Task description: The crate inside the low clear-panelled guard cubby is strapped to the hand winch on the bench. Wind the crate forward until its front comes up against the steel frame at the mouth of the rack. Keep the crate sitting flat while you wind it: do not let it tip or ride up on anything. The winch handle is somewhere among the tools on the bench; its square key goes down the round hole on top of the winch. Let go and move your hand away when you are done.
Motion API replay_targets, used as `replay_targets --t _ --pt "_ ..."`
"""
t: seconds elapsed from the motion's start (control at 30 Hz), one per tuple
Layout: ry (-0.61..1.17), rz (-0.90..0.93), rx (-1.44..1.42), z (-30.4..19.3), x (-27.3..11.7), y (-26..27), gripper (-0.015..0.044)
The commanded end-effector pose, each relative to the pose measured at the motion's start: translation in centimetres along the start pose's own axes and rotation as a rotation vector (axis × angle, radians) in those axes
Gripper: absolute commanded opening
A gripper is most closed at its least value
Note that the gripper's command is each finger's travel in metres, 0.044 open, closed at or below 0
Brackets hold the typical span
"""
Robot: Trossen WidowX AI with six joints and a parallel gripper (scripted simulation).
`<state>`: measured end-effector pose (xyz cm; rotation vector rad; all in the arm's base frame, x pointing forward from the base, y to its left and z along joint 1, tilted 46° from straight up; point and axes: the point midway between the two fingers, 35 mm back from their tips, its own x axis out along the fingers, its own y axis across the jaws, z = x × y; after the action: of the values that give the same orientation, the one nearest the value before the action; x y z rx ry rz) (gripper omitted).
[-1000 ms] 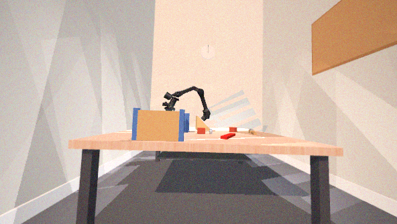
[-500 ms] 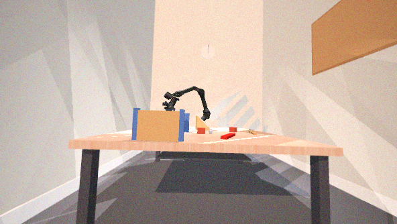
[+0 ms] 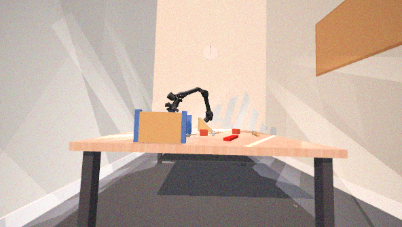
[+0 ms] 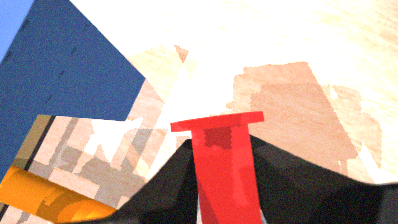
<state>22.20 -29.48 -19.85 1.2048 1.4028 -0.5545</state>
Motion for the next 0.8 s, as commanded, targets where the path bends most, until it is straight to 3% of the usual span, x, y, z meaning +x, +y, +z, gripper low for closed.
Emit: replay_targets --t 0.0,0.77 --pt "0.015 0.035 -0.012 -0.5 0.1 2.2 0.0" --pt "0.017 0.037 -0.012 -1.8 -0.6 5.4 0.0"
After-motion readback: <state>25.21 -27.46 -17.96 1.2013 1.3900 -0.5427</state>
